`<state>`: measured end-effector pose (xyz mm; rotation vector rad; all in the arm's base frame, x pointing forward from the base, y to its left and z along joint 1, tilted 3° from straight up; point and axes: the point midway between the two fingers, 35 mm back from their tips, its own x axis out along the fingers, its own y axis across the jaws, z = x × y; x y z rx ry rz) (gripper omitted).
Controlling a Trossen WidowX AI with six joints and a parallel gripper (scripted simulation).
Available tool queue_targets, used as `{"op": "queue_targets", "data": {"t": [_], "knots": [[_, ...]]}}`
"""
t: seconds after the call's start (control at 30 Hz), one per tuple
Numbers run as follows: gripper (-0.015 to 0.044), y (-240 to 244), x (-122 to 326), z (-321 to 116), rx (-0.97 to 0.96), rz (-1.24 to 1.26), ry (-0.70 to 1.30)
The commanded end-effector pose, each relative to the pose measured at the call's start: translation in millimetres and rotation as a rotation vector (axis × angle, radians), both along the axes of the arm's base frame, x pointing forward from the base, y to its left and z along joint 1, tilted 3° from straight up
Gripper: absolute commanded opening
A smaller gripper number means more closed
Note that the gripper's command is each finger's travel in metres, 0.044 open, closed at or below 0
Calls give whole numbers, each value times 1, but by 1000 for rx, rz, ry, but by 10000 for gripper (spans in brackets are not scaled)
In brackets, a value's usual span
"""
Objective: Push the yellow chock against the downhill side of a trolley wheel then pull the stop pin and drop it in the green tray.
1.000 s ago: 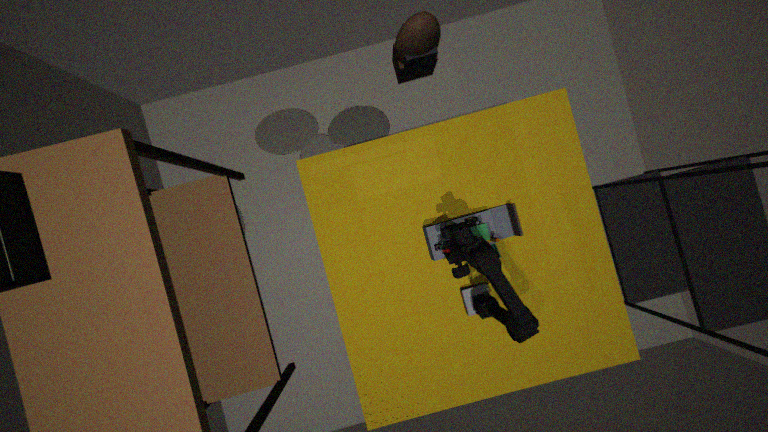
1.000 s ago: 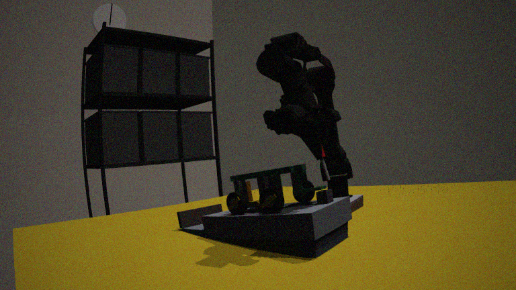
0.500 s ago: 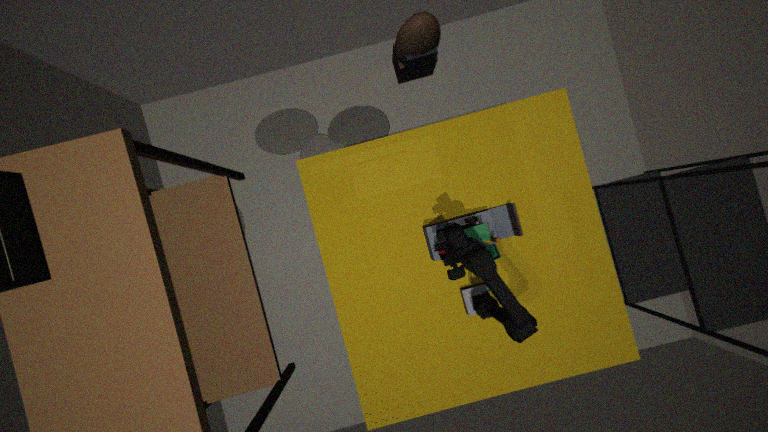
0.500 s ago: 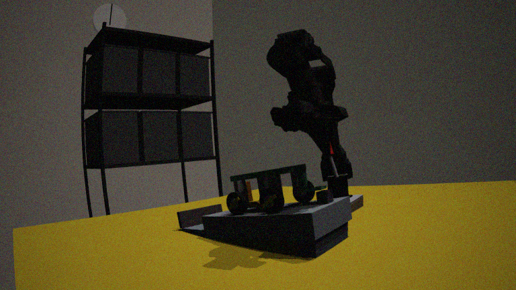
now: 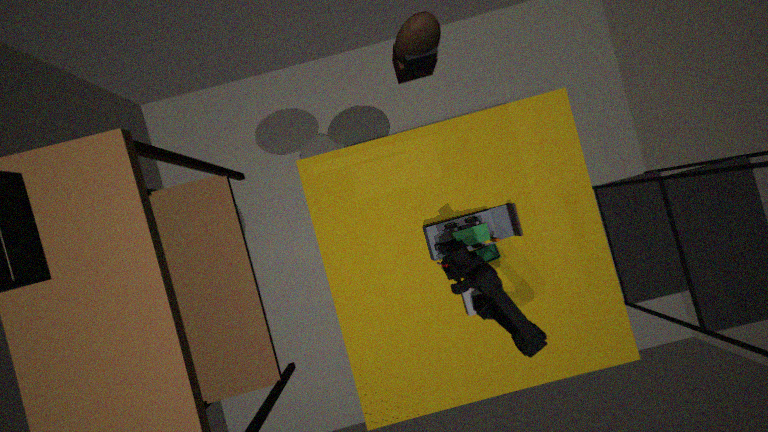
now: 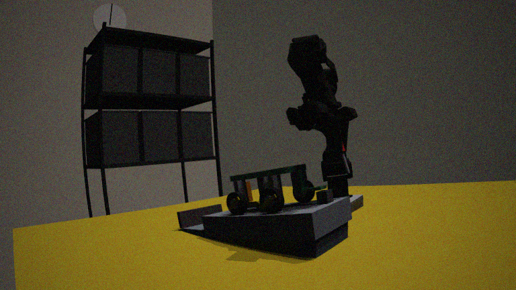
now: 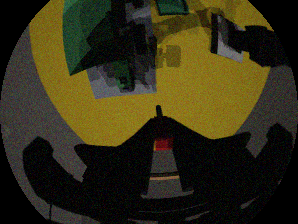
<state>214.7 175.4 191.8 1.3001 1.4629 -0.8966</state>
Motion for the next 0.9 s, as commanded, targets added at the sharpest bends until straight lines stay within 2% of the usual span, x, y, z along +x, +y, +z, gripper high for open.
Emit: {"op": "queue_targets", "data": {"t": [0.0,0.33,0.87], "knots": [[0,-2,-13,-2,-3,-5,2],[0,-8,-29,-5,-4,-5,3],[0,-63,-15,-12,-8,-5,2]]}}
